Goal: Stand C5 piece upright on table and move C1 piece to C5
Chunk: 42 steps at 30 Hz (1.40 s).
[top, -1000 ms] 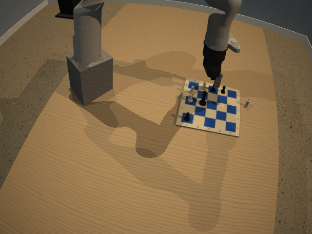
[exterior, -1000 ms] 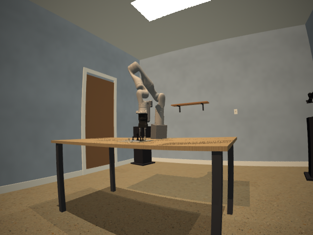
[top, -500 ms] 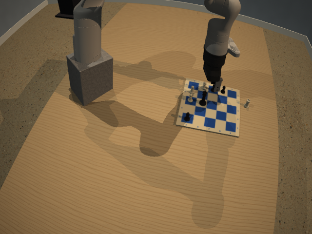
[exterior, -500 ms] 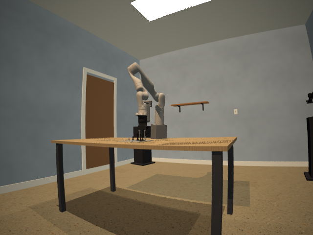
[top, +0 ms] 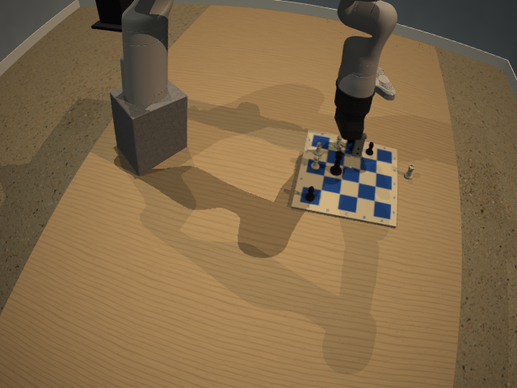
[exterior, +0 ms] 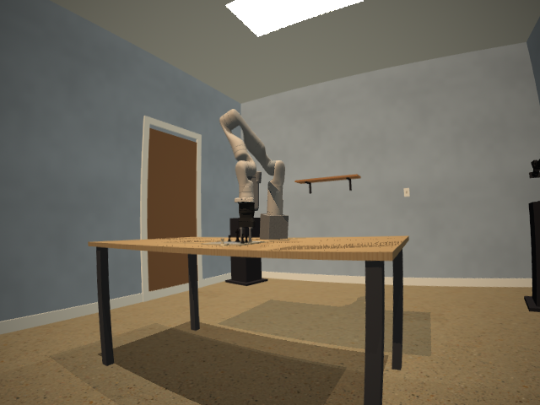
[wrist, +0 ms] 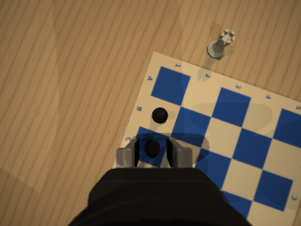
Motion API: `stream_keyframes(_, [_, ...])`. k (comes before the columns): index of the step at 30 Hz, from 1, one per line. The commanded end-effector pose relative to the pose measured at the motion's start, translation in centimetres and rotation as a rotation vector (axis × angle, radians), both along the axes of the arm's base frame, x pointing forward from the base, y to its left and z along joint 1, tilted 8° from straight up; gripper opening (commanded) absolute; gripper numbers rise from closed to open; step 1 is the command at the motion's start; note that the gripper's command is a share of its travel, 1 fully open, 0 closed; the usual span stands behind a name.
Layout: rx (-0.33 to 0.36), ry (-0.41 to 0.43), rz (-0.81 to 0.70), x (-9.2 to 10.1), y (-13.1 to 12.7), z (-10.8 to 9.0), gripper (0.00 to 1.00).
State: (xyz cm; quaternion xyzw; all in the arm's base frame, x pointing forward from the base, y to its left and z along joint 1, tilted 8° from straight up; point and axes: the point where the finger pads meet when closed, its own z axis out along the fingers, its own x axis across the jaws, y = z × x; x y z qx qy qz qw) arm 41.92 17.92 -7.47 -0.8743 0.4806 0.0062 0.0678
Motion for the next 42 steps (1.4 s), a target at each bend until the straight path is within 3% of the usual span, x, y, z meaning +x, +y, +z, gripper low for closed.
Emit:
stream_keyframes(1, [0.000, 0.000, 0.001, -0.02, 0.08, 0.00, 0.68])
stream_keyframes(33, [0.000, 0.000, 0.001, -0.02, 0.08, 0.00, 0.68])
stream_keyframes(34, [0.000, 0.000, 0.001, -0.02, 0.08, 0.00, 0.00])
stream_keyframes(42, [0.000, 0.000, 0.001, -0.02, 0.08, 0.00, 0.00])
